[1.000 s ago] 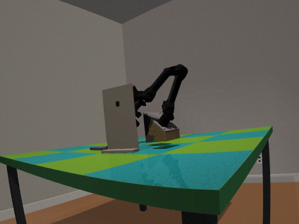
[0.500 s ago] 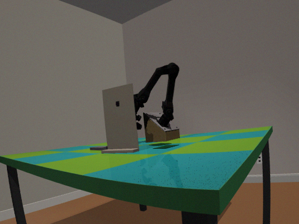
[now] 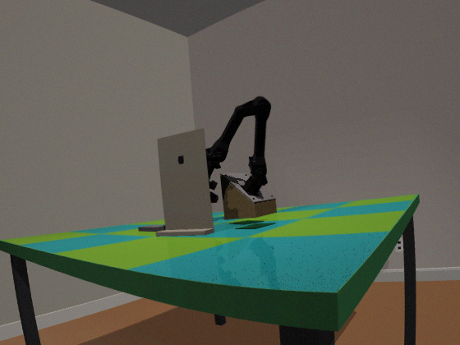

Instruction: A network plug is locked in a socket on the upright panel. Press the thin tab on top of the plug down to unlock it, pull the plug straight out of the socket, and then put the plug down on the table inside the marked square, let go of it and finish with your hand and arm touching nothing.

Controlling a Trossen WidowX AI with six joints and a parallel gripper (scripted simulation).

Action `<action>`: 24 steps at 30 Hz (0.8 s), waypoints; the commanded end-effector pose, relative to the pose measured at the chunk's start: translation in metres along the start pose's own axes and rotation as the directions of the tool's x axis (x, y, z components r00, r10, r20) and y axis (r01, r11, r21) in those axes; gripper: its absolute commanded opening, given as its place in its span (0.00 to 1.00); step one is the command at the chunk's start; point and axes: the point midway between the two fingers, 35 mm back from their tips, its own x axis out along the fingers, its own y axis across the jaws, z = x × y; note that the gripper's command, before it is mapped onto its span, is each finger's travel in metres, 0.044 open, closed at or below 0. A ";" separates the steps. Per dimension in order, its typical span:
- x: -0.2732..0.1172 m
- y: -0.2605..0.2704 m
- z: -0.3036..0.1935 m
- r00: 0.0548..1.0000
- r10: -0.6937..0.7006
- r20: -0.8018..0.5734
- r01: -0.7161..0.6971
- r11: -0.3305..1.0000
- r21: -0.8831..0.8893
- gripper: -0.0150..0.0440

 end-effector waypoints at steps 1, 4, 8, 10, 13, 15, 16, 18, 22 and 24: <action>0.004 0.004 0.000 1.000 0.004 -0.001 -0.004 1.000 0.006 0.25; 0.007 0.006 0.000 1.000 0.004 -0.001 -0.004 1.000 0.006 0.25; 0.011 0.008 0.000 1.000 0.004 -0.001 -0.004 1.000 0.006 0.25; 0.013 0.010 0.000 1.000 0.004 -0.001 -0.004 1.000 0.006 0.25; 0.016 0.012 0.000 1.000 0.004 -0.001 -0.004 1.000 0.006 0.25; 0.018 0.013 0.000 1.000 0.004 -0.001 -0.004 1.000 0.006 0.25; 0.019 0.014 0.000 1.000 0.004 -0.001 -0.004 1.000 0.006 0.25; 0.021 0.015 0.000 1.000 0.004 0.000 -0.004 1.000 0.006 0.25; 0.024 0.018 0.000 1.000 0.004 0.000 -0.004 1.000 0.006 0.25; 0.026 0.020 0.000 1.000 0.004 0.000 -0.004 1.000 0.006 0.25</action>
